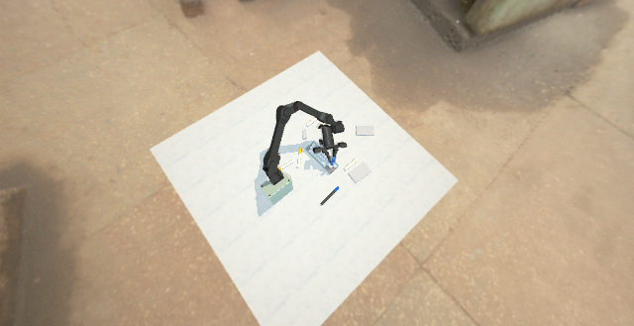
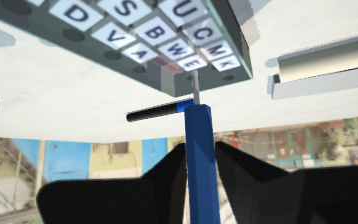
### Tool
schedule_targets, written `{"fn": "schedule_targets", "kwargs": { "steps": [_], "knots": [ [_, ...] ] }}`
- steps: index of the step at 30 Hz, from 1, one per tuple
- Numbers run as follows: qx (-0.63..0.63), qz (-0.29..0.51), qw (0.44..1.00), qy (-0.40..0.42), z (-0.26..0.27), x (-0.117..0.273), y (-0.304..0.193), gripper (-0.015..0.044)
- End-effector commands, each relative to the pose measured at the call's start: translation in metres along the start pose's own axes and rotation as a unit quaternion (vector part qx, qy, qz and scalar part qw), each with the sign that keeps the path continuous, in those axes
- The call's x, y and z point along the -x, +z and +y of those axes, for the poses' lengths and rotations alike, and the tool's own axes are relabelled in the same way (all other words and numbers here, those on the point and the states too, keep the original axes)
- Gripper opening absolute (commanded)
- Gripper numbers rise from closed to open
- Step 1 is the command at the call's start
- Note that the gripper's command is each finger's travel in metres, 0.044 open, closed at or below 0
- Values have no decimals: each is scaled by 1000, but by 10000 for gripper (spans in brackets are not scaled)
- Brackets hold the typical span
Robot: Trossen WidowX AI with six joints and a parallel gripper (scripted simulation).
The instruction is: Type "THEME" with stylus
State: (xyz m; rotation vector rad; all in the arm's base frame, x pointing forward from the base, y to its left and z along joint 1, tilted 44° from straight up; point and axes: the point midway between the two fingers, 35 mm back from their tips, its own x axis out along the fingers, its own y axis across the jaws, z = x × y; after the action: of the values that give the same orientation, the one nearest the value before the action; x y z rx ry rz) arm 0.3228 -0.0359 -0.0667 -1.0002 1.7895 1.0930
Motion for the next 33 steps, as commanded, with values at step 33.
{"fn": "schedule_targets", "kwargs": {
  "steps": [33],
  "knots": [
    [-2, -1, 1000, 0, 1, 8, -15, 81]
  ]
}}
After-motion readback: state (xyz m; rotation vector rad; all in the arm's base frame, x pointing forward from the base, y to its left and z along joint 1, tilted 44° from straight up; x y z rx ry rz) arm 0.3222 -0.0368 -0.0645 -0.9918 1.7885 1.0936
